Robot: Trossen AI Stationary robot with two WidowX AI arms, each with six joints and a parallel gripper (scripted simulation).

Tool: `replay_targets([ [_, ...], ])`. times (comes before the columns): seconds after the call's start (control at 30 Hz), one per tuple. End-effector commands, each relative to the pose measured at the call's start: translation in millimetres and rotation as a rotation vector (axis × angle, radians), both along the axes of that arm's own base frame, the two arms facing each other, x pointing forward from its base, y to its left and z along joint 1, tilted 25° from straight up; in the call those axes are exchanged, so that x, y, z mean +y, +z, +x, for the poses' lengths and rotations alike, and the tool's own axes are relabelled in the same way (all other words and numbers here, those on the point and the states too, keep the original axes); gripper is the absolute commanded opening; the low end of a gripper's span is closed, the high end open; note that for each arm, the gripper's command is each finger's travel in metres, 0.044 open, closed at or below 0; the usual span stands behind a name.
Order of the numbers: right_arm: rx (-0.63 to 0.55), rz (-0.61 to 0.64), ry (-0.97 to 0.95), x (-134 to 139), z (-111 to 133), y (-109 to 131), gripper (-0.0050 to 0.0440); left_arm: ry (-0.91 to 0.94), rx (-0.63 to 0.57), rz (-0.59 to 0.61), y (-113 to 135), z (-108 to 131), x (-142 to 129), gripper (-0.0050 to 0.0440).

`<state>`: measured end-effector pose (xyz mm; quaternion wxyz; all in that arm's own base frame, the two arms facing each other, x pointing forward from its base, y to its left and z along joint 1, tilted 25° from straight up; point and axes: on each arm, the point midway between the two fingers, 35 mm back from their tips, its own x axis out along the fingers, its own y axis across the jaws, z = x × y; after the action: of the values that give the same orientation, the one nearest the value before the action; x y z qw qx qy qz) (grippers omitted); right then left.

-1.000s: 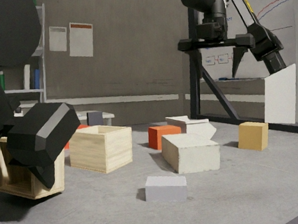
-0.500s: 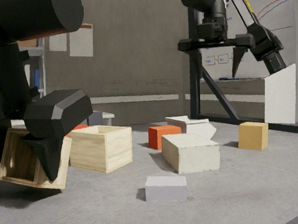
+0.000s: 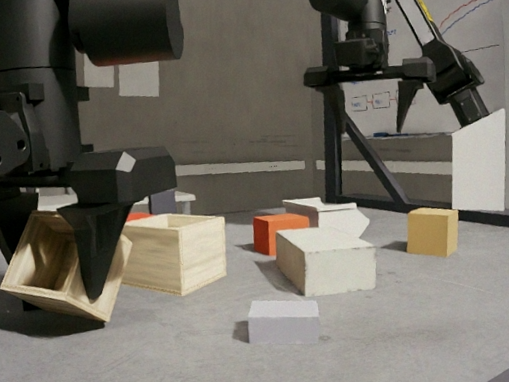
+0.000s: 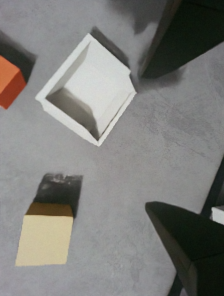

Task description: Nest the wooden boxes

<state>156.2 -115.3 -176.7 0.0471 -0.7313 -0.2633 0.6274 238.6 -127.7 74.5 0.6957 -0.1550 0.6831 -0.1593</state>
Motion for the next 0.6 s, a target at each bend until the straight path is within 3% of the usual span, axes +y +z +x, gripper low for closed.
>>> replay_targets([
  [0.0,0.046,-0.045,0.026,-7.5,10.2,4.5,-0.0050,0.007,-0.011,-0.002,4.0,2.7,-0.2,0.0400],
  [0.57,0.329,-0.130,0.152,3.2,24.2,4.5,-0.0050,0.007,-0.011,-0.002,4.0,2.7,-0.2,0.0400],
])
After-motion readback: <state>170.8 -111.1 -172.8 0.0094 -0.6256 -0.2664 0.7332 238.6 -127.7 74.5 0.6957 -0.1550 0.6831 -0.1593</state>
